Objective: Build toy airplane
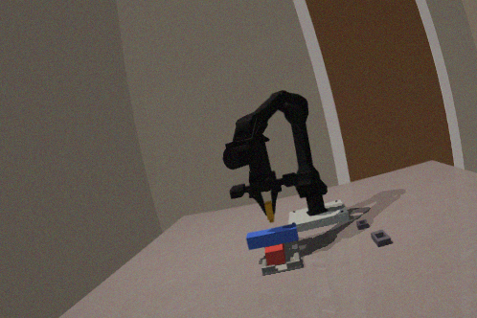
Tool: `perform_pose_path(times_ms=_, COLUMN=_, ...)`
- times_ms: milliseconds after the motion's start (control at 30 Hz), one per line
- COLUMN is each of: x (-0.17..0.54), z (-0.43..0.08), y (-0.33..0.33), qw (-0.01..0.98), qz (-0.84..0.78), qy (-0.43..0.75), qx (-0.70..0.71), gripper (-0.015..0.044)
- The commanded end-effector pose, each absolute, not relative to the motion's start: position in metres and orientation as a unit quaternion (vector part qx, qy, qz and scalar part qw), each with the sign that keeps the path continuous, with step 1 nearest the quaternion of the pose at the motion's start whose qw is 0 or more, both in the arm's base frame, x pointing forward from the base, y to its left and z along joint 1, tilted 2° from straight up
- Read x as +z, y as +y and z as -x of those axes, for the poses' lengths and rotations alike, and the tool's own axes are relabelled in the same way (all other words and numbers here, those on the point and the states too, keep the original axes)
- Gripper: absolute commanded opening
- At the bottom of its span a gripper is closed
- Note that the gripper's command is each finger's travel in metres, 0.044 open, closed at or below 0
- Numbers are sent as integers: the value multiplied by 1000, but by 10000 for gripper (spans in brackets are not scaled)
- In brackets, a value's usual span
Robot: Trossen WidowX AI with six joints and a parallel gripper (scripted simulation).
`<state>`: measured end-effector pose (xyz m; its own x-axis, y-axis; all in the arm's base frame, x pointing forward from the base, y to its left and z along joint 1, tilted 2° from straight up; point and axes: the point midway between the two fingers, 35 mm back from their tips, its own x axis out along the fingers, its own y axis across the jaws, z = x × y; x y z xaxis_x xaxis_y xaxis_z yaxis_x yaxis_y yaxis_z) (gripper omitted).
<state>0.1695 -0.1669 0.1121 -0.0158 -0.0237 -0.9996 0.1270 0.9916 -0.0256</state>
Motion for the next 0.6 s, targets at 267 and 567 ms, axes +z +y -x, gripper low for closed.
perform_pose_path(times_ms=267, x=95, z=-170, y=-169, qw=700, qz=-34, qy=711, qx=-53, gripper=66)
perform_pose_path(times_ms=567, x=81, z=-169, y=-169, qw=700, qz=-34, qy=711, qx=-53, gripper=66)
